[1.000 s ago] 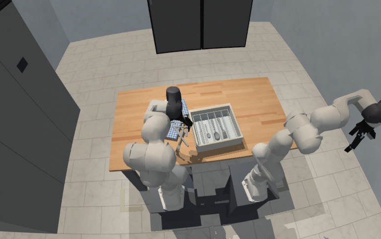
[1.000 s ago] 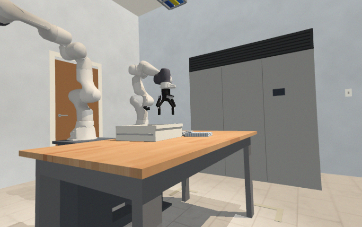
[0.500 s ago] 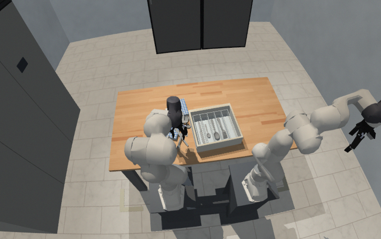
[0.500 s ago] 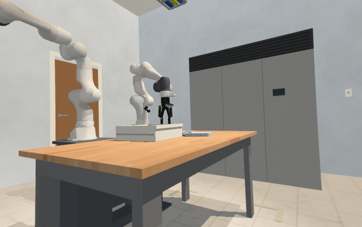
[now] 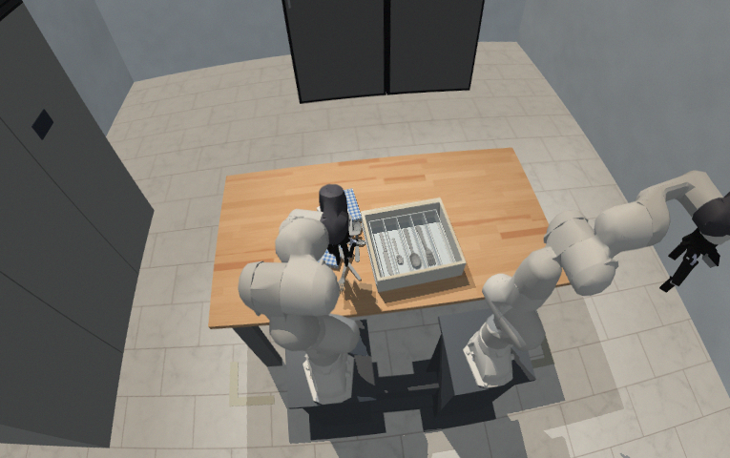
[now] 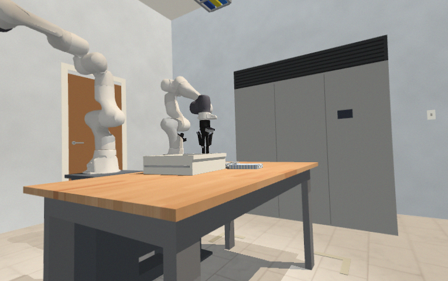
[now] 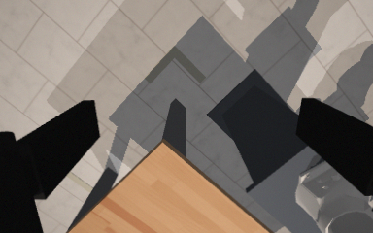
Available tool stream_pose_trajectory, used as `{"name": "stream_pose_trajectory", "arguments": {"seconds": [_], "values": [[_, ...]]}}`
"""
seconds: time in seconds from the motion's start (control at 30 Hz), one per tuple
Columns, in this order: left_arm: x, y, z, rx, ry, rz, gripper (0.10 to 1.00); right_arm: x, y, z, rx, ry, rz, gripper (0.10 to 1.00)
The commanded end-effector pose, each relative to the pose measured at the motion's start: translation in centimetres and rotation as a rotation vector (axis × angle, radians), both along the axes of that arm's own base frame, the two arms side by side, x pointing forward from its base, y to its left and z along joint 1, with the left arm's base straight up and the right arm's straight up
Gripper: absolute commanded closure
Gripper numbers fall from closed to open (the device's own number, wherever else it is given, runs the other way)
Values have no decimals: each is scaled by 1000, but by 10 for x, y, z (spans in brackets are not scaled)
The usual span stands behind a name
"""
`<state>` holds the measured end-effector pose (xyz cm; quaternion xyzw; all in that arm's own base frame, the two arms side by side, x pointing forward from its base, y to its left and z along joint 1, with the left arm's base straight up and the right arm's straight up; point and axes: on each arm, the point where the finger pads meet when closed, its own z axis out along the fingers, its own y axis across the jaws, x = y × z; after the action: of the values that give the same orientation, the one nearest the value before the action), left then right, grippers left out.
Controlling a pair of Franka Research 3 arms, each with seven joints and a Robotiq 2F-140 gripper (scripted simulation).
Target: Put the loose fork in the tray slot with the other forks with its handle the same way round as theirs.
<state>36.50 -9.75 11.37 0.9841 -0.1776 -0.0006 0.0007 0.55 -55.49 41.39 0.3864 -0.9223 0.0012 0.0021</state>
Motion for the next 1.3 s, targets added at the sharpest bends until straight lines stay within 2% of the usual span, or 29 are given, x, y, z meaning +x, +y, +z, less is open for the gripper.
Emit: {"name": "stream_pose_trajectory", "arguments": {"seconds": [0.0, 0.67, 1.27], "values": [[1, 0, -1, 1, -2, -9, 849, -1, 0, -1, 4, -3, 1, 98], [1, 0, -2, 1, -2, -9, 849, -1, 0, -1, 4, -3, 1, 98], [1, 0, -15, 1, -2, -9, 849, -1, 0, -1, 4, -3, 1, 98]]}}
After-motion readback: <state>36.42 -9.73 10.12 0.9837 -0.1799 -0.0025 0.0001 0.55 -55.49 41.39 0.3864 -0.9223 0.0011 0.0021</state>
